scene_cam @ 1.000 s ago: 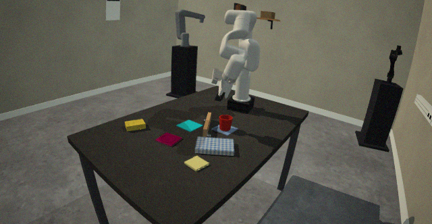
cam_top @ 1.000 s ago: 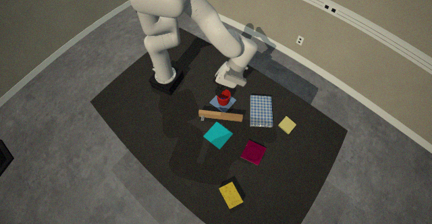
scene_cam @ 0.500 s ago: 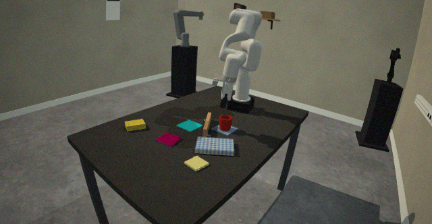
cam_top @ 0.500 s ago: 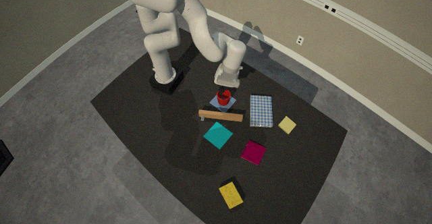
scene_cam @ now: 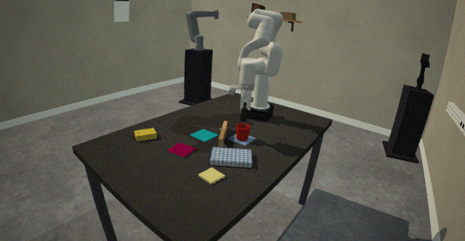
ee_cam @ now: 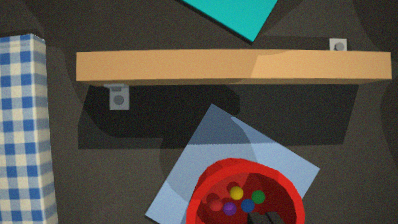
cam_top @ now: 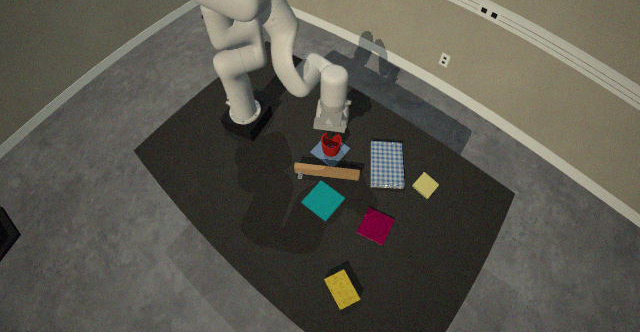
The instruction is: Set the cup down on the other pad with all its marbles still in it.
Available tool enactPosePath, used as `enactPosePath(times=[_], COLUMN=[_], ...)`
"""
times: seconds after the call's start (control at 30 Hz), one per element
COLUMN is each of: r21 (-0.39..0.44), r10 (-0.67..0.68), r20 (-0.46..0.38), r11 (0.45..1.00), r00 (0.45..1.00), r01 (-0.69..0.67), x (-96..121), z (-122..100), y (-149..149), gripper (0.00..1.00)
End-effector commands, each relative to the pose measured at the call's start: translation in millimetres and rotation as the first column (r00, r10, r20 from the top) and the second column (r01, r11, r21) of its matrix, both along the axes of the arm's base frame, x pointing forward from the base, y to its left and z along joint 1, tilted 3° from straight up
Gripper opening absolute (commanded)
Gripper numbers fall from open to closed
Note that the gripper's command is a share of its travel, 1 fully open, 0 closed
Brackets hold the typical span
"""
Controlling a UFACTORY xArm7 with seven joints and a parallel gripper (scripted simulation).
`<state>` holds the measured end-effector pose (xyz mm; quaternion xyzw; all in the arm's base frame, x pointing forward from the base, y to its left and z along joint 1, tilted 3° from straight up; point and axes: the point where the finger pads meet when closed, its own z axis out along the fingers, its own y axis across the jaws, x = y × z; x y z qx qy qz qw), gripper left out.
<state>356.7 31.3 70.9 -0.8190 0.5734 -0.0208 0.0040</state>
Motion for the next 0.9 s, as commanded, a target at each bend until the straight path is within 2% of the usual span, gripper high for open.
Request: enactPosePath(times=[0.0, 0.53, 0.57, 0.87], r21=[0.018, 0.018, 0.018, 0.018], r10=[0.001, 0.001, 0.001, 0.001], r20=[0.018, 0.018, 0.018, 0.018], r11=[1.000, 1.000, 1.000, 1.000], r00=[1.000, 1.000, 1.000, 1.000], r01=[-0.002, -0.002, -0.002, -0.002], x=[2.0, 2.0, 2.0, 2.0], z=[-0.5, -0.5, -0.5, -0.5], y=[1.9, 1.9, 1.9, 1.9], gripper=[0.00, 0.00, 1.00, 1.00])
